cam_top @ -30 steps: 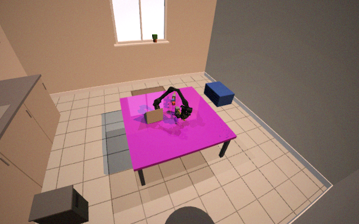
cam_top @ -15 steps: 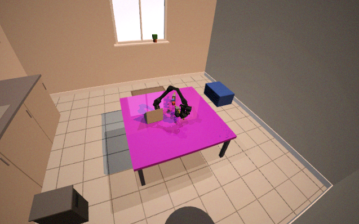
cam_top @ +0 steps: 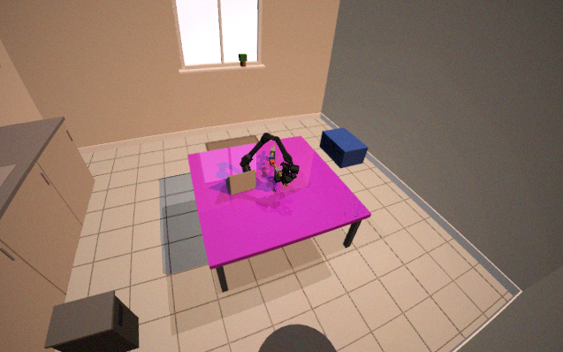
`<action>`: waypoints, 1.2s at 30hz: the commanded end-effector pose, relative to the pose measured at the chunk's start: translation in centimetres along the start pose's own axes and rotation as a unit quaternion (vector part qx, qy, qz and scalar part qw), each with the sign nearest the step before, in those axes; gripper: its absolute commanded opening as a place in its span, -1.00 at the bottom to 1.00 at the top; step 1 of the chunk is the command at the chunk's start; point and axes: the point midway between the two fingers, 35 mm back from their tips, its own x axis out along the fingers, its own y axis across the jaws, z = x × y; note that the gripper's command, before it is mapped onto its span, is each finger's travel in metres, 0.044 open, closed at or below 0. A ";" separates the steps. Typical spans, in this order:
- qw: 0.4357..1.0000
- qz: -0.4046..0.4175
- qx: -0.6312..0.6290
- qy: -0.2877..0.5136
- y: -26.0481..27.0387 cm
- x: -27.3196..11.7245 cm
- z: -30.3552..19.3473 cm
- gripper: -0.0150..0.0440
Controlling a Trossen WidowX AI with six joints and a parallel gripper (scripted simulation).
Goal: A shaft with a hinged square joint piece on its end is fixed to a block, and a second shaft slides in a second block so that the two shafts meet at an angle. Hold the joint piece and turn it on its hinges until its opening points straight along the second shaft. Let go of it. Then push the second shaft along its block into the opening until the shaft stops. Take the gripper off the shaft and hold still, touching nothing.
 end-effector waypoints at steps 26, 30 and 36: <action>1.000 -0.002 0.001 0.002 0.1 0.2 -3.6 -0.49; 1.000 -0.002 0.001 0.002 0.1 0.2 -4.0 -0.49; 1.000 -0.002 0.001 0.002 0.1 0.3 -4.9 -0.49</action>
